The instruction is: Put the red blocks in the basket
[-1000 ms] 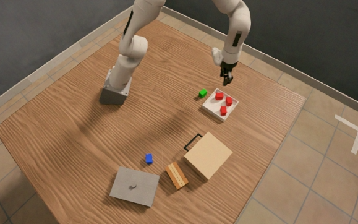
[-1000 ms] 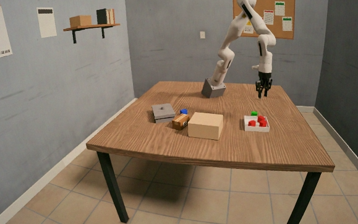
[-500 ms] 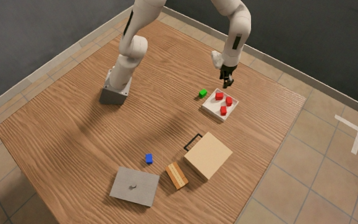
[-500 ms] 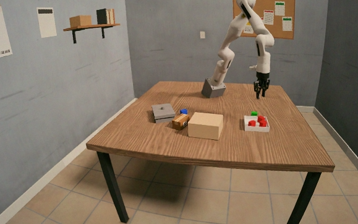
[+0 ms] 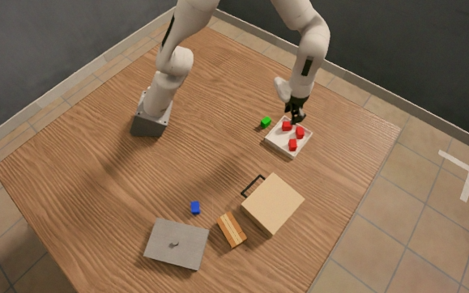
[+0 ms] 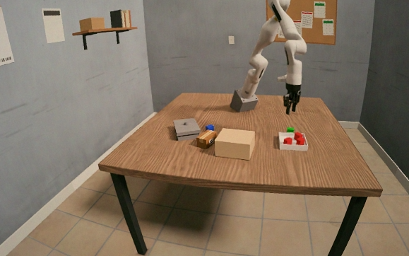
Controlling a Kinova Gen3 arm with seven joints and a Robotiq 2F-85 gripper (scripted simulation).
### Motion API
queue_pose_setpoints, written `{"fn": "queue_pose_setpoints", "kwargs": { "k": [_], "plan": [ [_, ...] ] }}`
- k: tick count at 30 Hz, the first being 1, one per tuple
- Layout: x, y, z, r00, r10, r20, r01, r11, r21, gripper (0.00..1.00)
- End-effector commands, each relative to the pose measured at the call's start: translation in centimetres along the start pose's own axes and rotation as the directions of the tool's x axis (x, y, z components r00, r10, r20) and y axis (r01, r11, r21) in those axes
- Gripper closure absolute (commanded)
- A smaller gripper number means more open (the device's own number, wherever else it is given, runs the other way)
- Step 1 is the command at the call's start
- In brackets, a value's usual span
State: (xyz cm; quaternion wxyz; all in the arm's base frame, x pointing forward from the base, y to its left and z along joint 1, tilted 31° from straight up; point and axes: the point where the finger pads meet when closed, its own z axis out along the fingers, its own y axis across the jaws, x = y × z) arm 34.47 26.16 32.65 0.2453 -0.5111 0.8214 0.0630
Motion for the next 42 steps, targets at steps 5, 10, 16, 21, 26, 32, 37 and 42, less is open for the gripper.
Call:
{"fn": "queue_pose_setpoints", "kwargs": {
  "k": [5, 10, 16, 21, 26, 32, 37, 42],
  "plan": [
    [2.9, -3.0, 0.5, 0.998, -0.065, -0.011, 0.064, 0.998, -0.022, 0.39],
    [3.9, -4.2, 0.6, 0.995, -0.100, -0.012, 0.099, 0.995, -0.027, 0.39],
    [6.3, -6.6, 0.7, 0.985, -0.172, -0.009, 0.172, 0.985, -0.034, 0.39],
    [8.3, -8.6, 0.6, 0.972, -0.234, -0.003, 0.234, 0.972, -0.034, 0.39],
    [9.9, -10.1, 0.5, 0.960, -0.282, 0.003, 0.282, 0.959, -0.031, 0.39],
    [11.9, -11.8, 0.4, 0.942, -0.337, 0.010, 0.337, 0.941, -0.025, 0.39],
    [13.8, -13.2, 0.3, 0.923, -0.385, 0.017, 0.386, 0.922, -0.017, 0.39],
    [15.4, -14.4, 0.1, 0.904, -0.427, 0.021, 0.427, 0.904, -0.007, 0.39]
  ]
}}
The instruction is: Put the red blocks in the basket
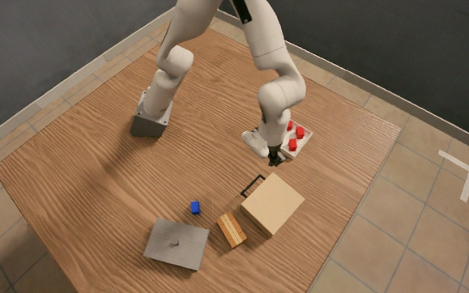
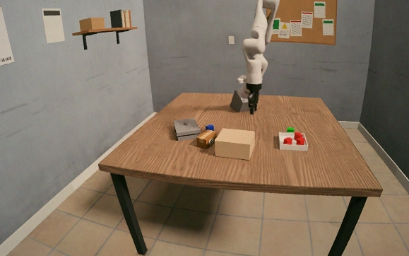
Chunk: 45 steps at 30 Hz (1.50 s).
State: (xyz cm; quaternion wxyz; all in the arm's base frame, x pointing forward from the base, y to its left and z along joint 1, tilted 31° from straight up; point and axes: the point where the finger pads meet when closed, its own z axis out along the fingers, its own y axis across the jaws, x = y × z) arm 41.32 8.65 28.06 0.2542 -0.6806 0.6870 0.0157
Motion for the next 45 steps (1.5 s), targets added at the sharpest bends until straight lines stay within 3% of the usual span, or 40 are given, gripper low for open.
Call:
{"fn": "queue_pose_setpoints", "kwargs": {
  "k": [1, 17, 40, 41, 45],
  "plan": [
    [1.8, -0.1, 0.0, 1.000, 0.003, 0.008, -0.003, 1.000, 0.004, 0.39],
    [5.5, -0.6, -0.5, 0.997, -0.080, 0.010, 0.080, 0.996, 0.026, 0.39],
    [6.1, -0.6, -0.6, 0.995, -0.095, 0.010, 0.094, 0.995, 0.031, 0.39],
    [6.1, -0.6, -0.6, 0.995, -0.095, 0.010, 0.094, 0.995, 0.031, 0.70],
    [6.1, -0.6, -0.6, 0.995, -0.095, 0.010, 0.094, 0.995, 0.031, 0.70]
  ]
}}
